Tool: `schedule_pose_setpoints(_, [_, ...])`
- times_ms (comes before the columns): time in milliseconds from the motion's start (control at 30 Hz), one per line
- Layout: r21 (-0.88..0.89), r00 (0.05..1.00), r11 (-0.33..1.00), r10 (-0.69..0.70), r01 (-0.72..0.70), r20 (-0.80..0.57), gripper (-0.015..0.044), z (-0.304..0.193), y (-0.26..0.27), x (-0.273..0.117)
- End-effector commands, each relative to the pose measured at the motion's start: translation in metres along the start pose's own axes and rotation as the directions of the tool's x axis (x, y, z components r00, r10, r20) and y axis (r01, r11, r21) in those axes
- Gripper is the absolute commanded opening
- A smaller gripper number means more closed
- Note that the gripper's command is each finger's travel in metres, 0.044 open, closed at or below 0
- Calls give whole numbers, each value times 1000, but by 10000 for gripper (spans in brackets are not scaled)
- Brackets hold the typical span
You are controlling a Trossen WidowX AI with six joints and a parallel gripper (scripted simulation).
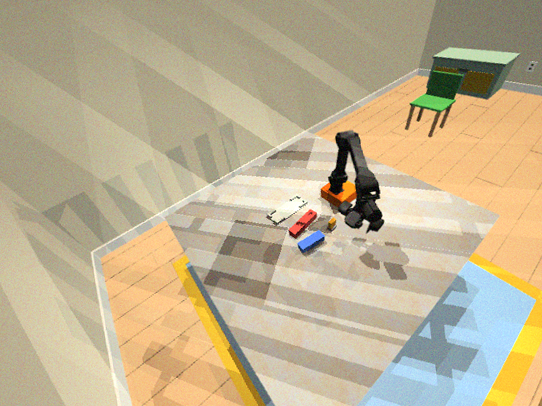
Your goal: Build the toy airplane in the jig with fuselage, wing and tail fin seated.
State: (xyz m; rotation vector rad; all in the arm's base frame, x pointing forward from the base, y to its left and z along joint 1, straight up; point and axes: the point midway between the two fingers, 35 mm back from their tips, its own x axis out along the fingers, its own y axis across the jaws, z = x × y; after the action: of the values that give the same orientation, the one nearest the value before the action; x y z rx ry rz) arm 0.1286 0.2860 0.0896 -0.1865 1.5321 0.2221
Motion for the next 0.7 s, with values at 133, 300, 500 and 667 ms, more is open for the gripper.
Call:
schedule_pose_setpoints(133, [-9, 1000, 1000, -5, 5, 0, 440, 65, -102, 3])
schedule_pose_setpoints(300, [-12, 1000, 1000, -11, 11, -1, 440, 82, -172, 4])
schedule_pose_setpoints(500, [-15, 1000, 1000, -17, 17, -3, 440, 81, -252, 6])
schedule_pose_setpoints(667, [-16, 1000, 1000, -17, 17, -4, 440, 80, -261, 6])
